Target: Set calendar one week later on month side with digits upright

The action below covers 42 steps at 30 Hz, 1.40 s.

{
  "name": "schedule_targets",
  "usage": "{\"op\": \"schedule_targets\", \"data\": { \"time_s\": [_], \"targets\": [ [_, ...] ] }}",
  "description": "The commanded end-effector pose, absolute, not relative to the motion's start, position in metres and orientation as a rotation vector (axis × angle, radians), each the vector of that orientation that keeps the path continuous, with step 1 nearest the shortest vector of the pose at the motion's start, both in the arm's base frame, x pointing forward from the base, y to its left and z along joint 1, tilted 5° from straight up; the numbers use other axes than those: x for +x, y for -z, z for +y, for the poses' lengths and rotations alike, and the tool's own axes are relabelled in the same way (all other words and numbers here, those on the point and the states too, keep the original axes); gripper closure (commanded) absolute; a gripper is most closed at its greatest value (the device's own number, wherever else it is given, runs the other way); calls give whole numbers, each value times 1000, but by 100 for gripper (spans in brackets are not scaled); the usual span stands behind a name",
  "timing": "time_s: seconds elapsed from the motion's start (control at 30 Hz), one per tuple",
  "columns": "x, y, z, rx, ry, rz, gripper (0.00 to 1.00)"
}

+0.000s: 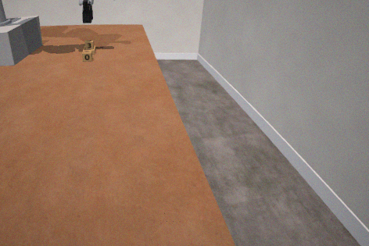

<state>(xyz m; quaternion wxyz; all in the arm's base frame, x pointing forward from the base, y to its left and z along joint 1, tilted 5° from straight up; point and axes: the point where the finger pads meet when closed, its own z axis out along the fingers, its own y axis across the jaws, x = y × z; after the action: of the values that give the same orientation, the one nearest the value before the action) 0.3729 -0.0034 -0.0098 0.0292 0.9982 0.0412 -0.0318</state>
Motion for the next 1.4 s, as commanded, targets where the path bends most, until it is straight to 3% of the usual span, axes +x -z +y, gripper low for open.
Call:
{"op": "schedule_targets", "data": {
  "time_s": [0.0, 0.5, 1.37],
  "targets": [
    [375, 8, -3, 3079, 92, 127, 0],
    [375, 9, -5, 3080, 91, 93, 0],
    [383, 16, -69, 2857, 57, -1129, 0]
  ]
}}
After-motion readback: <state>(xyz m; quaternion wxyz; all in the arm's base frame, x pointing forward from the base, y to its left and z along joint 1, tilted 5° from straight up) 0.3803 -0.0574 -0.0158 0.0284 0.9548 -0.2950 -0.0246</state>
